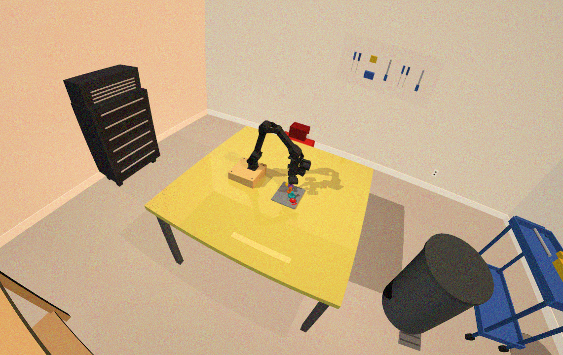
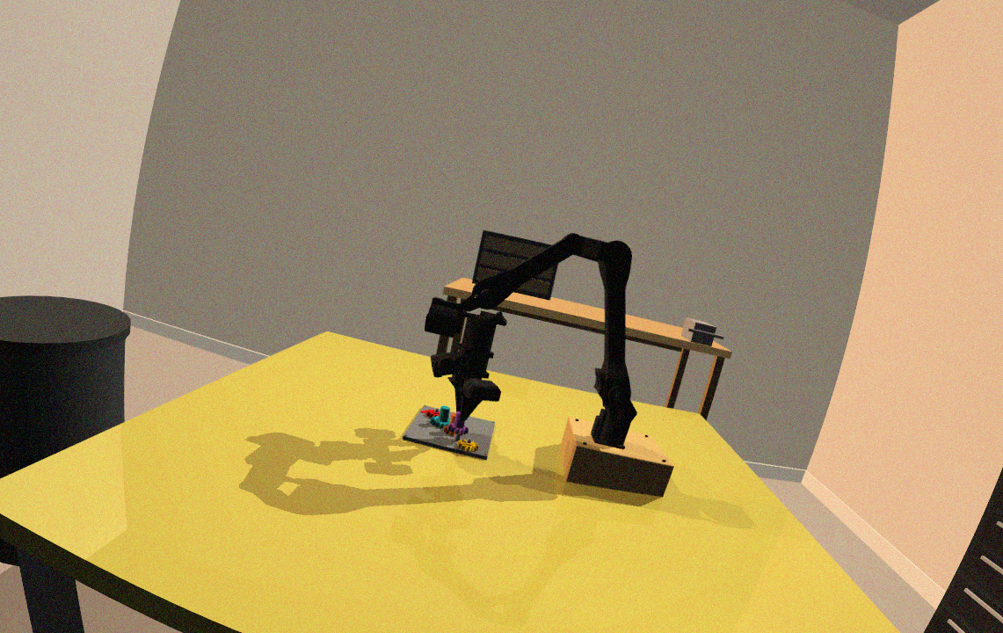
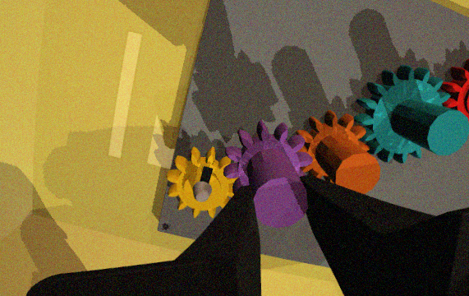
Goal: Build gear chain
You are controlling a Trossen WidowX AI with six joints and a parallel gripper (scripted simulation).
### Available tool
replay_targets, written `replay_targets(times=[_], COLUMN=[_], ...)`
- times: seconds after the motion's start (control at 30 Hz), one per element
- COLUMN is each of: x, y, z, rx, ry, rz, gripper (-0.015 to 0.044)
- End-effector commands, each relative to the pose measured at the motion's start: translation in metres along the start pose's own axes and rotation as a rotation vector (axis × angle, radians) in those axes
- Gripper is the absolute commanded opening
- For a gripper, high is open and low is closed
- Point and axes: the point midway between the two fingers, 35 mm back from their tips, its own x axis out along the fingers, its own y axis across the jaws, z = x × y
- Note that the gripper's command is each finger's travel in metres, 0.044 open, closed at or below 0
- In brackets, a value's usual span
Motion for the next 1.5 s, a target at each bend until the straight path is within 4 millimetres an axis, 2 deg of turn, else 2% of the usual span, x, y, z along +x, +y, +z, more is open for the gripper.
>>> replay_targets(times=[0.0,0.17,0.23,0.37,0.57,1.07,1.23,1.47], x=[0.0088,0.0167,0.0136,0.0128,0.0139,0.0158,0.0159,0.0174], y=[0.0002,0.0002,-0.0001,-0.0005,-0.0002,-0.0011,-0.0010,0.0001], z=[-0.0016,-0.0022,-0.0023,-0.0020,-0.0015,-0.0021,-0.0016,-0.0016], rx=[0.113,0.233,0.280,0.283,0.181,-0.197,-0.158,0.001], ry=[0.007,0.007,0.007,0.007,0.007,0.008,0.008,0.007], rz=[-0.004,-0.004,-0.004,-0.004,-0.004,-0.003,-0.003,-0.003], gripper=[0.0000,0.0000,0.0000,0.0000,0.0000,0.0000,0.0000,0.0000])
